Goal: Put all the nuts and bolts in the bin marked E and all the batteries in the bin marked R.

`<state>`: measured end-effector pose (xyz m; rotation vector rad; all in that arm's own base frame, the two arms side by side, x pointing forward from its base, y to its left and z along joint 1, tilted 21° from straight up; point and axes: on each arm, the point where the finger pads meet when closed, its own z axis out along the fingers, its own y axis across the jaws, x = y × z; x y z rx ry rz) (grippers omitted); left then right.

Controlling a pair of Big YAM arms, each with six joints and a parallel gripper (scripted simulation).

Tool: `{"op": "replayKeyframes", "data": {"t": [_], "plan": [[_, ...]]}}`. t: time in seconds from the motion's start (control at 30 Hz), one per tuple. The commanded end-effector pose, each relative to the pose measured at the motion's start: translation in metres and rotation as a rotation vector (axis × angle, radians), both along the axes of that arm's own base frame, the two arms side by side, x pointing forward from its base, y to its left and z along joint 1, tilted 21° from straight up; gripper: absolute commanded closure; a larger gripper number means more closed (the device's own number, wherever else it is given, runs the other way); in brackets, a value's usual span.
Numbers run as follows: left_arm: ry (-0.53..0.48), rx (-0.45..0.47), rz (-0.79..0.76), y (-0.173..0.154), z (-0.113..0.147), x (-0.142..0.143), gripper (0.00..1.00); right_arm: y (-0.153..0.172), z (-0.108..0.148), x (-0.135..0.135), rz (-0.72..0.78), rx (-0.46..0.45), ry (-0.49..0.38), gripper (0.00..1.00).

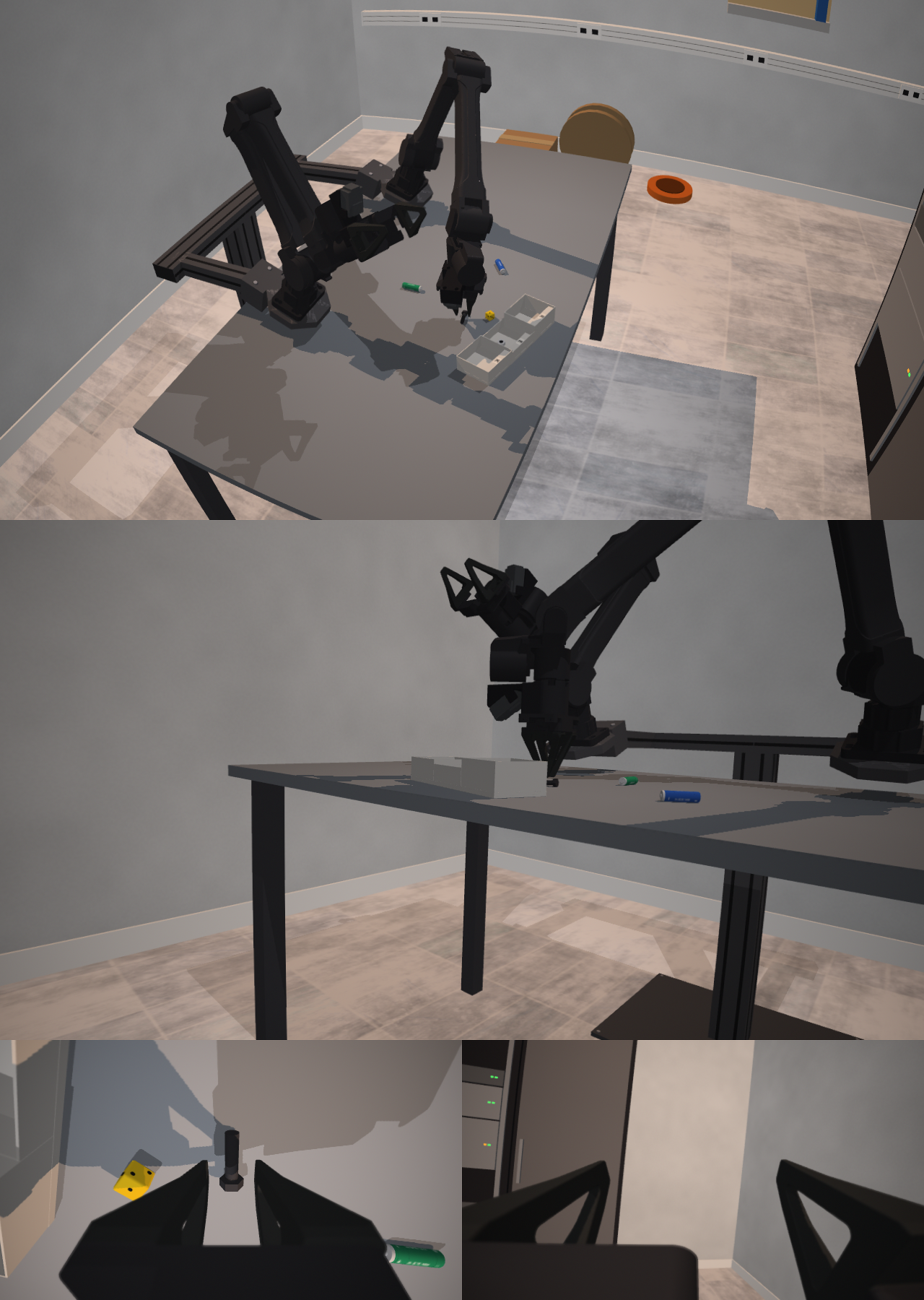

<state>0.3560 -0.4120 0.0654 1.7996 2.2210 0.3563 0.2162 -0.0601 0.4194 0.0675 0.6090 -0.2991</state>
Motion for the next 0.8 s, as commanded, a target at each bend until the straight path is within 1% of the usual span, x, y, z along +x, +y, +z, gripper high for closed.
{"op": "replayKeyframes", "data": {"t": [0.0,0.07,0.2,0.3,0.43,0.47,0.57,0.6,0.63,0.67,0.7,0.77], "plan": [[0.000,0.003,-0.008,0.002,-0.008,0.009,0.71,-0.001,0.003,-0.006,-0.005,-0.004,-0.020,0.00],[-0.004,-0.002,-0.008,0.002,-0.007,0.010,0.71,-0.001,0.003,-0.006,-0.005,-0.004,-0.020,0.00],[0.003,0.007,-0.008,0.004,-0.018,0.010,0.71,-0.001,0.003,-0.006,-0.005,-0.004,-0.020,0.00],[0.003,0.007,-0.008,0.004,-0.019,0.011,0.71,-0.001,0.003,-0.006,-0.005,-0.004,-0.020,0.00],[-0.003,-0.001,-0.011,0.003,-0.013,0.010,0.71,-0.001,0.003,-0.006,-0.005,-0.004,-0.020,0.00],[-0.018,-0.023,-0.012,-0.008,-0.001,0.010,0.71,-0.001,0.003,-0.006,-0.005,-0.004,-0.020,0.00],[-0.018,-0.023,-0.012,-0.008,-0.001,0.010,0.71,-0.001,0.003,-0.006,-0.005,-0.004,-0.020,0.00],[-0.008,-0.007,-0.009,0.003,-0.010,0.011,0.71,-0.001,0.003,-0.006,-0.005,-0.004,-0.020,0.00],[-0.009,-0.008,-0.009,0.003,-0.009,0.011,0.71,-0.001,0.003,-0.006,-0.005,-0.004,-0.020,0.00],[-0.018,-0.023,-0.012,-0.008,-0.001,0.010,0.71,-0.001,0.003,-0.006,-0.005,-0.004,-0.020,0.00],[-0.018,-0.023,-0.012,-0.008,-0.001,0.010,0.90,-0.001,0.003,-0.006,-0.005,-0.004,-0.020,0.00],[-0.018,-0.023,-0.012,-0.008,-0.001,0.010,0.90,-0.001,0.003,-0.006,-0.005,-0.004,-0.020,0.00]]}}
